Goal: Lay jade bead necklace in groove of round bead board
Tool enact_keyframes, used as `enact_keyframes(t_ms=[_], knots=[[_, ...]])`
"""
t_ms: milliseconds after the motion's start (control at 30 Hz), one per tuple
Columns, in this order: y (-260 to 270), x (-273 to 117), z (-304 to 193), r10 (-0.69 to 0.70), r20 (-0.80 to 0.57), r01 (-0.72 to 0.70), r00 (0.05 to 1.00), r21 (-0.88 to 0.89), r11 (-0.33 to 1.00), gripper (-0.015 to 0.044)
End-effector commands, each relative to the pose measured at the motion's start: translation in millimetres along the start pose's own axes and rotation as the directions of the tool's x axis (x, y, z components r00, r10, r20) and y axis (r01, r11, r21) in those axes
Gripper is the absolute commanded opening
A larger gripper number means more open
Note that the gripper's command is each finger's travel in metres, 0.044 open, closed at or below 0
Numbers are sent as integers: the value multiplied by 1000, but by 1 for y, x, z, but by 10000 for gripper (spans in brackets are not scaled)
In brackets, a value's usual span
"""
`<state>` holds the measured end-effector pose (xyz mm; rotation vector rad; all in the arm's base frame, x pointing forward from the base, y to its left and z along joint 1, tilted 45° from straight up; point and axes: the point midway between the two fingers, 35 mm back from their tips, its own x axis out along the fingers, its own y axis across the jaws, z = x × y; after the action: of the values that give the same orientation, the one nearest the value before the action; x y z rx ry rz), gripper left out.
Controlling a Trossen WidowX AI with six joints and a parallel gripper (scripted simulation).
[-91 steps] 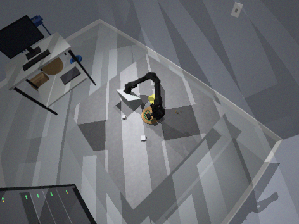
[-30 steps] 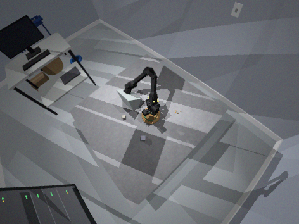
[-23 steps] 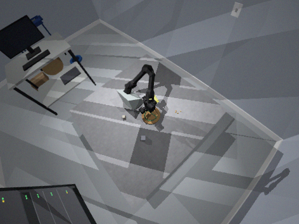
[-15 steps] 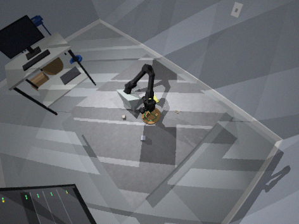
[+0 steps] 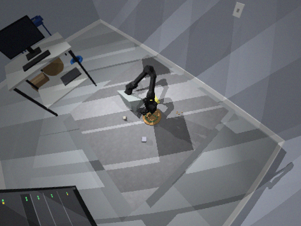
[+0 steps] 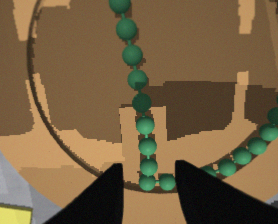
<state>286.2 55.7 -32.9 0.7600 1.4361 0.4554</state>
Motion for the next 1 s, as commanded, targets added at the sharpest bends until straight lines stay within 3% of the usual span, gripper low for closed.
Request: enact_keyframes(t_ms=[0,500,667,967], knots=[[-1,9,-5,2,-11,-1,1000,15,1000,120],[-1,21,-8,3,-15,-2,1000,18,1000,120],[-1,20,-5,-1,-10,1,1000,8,1000,0],[-1,20,-5,-1,-10,1,1000,8,1000,0]])
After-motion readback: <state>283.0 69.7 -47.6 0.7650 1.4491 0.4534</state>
